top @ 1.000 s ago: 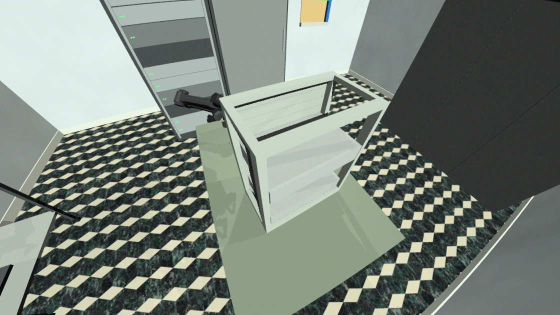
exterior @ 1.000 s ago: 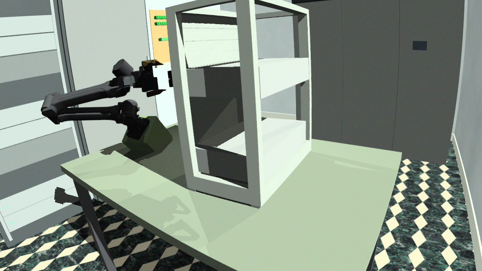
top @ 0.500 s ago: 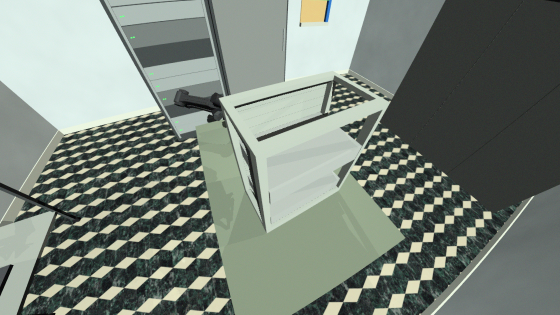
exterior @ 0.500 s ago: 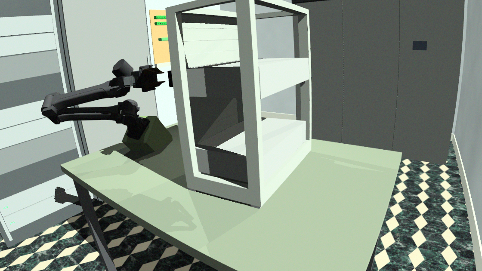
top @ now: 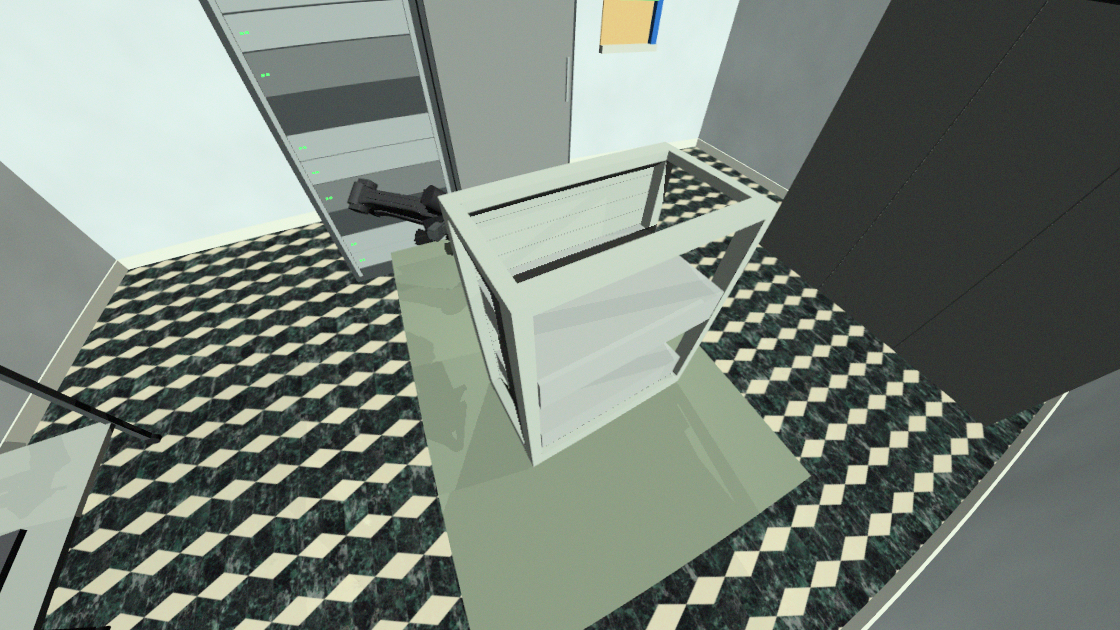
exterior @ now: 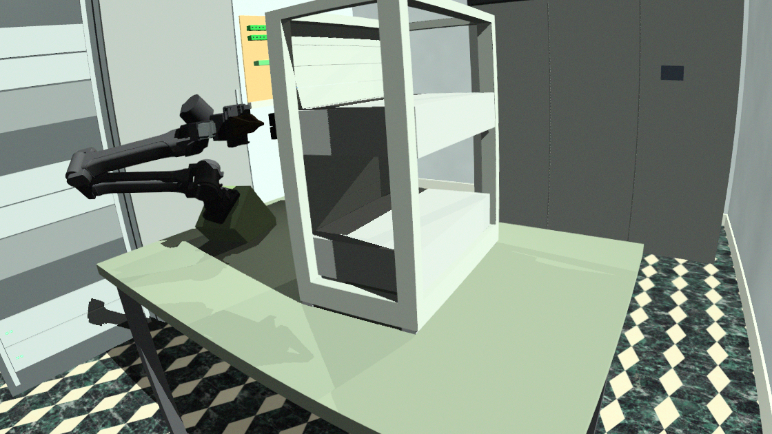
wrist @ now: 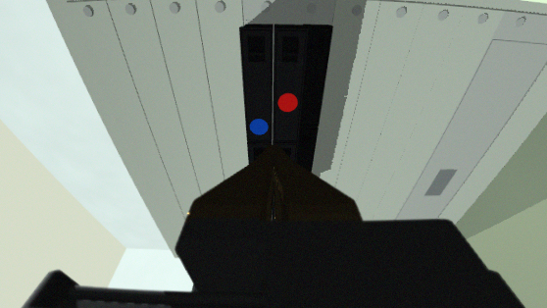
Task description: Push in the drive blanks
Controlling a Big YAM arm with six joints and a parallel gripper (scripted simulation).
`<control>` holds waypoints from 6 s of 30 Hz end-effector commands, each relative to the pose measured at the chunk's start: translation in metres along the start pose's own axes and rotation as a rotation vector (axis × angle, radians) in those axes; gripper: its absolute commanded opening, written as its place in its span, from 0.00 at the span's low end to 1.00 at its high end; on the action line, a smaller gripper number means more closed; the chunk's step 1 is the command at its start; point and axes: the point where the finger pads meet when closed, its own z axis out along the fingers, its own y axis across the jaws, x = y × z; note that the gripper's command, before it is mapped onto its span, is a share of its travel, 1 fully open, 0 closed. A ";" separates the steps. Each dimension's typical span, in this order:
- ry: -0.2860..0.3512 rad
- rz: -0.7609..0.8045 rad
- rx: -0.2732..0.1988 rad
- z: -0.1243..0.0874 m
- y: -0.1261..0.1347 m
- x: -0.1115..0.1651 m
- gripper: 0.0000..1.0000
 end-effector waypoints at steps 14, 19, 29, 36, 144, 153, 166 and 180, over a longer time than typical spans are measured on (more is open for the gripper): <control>-0.024 0.026 -0.008 0.003 0.010 -0.014 0.00; 0.002 0.021 -0.007 0.001 0.002 0.005 0.00; 0.002 -0.001 -0.007 0.005 -0.002 0.034 0.00; 0.002 -0.001 -0.007 0.009 -0.006 0.069 0.00; -0.026 0.026 -0.008 0.137 -0.005 0.094 0.00; -0.029 0.026 -0.004 0.143 -0.007 0.093 0.00; -0.035 0.032 -0.017 0.147 -0.008 0.089 0.00; -0.032 0.027 -0.006 0.148 -0.011 0.090 0.00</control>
